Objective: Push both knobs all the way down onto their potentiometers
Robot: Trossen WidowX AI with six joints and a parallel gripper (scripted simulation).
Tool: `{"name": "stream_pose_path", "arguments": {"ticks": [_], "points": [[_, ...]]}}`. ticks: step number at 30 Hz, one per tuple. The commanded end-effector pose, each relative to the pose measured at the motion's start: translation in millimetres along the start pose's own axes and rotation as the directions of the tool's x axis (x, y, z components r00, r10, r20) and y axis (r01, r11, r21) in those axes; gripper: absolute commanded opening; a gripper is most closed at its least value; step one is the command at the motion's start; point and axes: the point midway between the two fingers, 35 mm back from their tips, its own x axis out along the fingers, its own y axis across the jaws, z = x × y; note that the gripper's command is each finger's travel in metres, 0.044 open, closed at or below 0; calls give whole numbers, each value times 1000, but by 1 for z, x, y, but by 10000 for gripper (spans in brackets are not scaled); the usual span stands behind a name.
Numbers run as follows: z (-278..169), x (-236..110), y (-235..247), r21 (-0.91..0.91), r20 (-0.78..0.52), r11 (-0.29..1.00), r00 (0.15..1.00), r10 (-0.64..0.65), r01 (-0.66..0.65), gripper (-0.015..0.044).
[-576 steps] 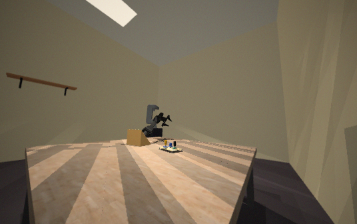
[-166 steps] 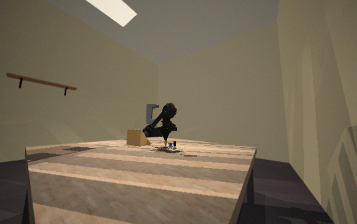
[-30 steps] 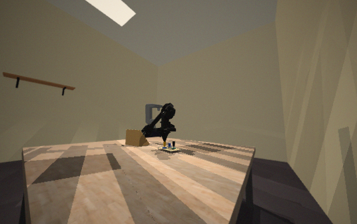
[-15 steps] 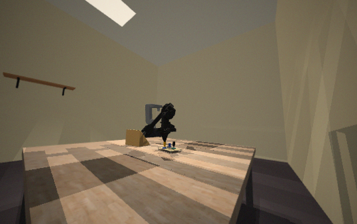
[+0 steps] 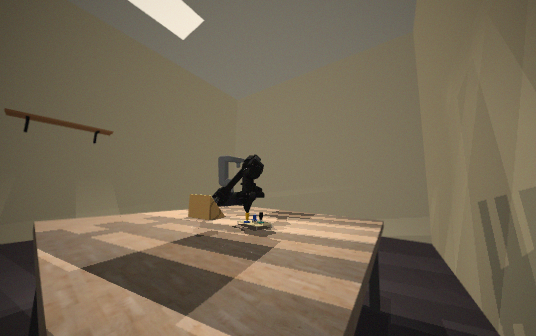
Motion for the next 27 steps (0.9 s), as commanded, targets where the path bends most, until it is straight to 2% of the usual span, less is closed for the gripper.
{"name": "stream_pose_path", "arguments": {"ticks": [1,18,27], "points": [[3,20,-2,-17,8,999,999,31,-31,0],[3,20,-2,-17,8,999,999,31,-31,0],[3,9,-3,-17,7,999,999,31,-31,0]]}}
